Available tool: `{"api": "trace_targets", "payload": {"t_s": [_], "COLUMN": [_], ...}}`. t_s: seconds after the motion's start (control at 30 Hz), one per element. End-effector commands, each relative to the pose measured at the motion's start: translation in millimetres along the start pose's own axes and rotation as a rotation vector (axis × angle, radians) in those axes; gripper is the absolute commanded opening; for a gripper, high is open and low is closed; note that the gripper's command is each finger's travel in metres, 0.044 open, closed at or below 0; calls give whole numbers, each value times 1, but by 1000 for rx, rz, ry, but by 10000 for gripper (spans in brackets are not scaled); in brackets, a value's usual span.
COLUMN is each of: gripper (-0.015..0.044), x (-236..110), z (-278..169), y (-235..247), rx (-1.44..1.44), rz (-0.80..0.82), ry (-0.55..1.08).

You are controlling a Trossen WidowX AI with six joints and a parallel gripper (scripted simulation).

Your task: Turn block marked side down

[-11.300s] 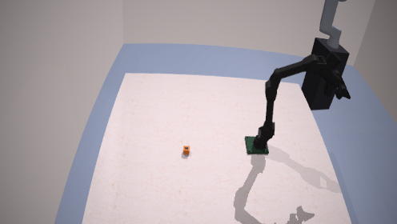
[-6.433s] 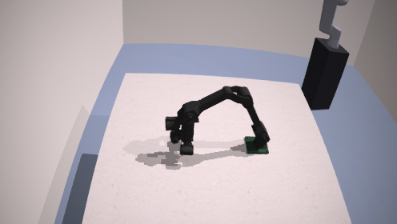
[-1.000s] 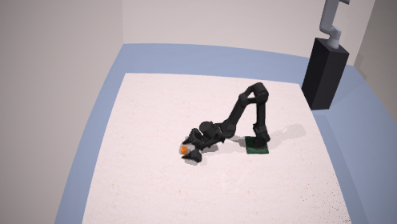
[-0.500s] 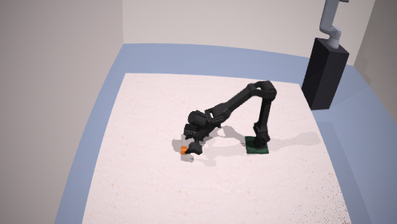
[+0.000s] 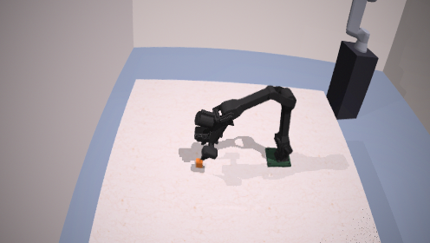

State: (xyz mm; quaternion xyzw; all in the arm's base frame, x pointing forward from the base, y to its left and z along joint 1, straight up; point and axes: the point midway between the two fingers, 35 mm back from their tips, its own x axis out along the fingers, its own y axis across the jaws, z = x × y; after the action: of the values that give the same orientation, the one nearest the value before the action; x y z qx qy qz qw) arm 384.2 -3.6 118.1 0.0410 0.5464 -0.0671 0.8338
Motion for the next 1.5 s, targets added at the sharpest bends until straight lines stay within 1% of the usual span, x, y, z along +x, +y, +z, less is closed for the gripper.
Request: {"api": "trace_targets", "payload": {"t_s": [0.0,0.27,0.33,0.5,0.63,0.8,0.9,1.47], "gripper": [440,440,440,440,440,440,440,440], "x": [2,-1,-2,0,29,32,43,65], "z": [9,23,24,23,12,11,6,-2], "y": [1,0,0,0,0,0,0,1], "rx": [-4,0,1,2,2,2,2,2], "rz": [4,7,8,8,8,8,8,8], "ry": [103,335,372,377,377,377,377,377]}}
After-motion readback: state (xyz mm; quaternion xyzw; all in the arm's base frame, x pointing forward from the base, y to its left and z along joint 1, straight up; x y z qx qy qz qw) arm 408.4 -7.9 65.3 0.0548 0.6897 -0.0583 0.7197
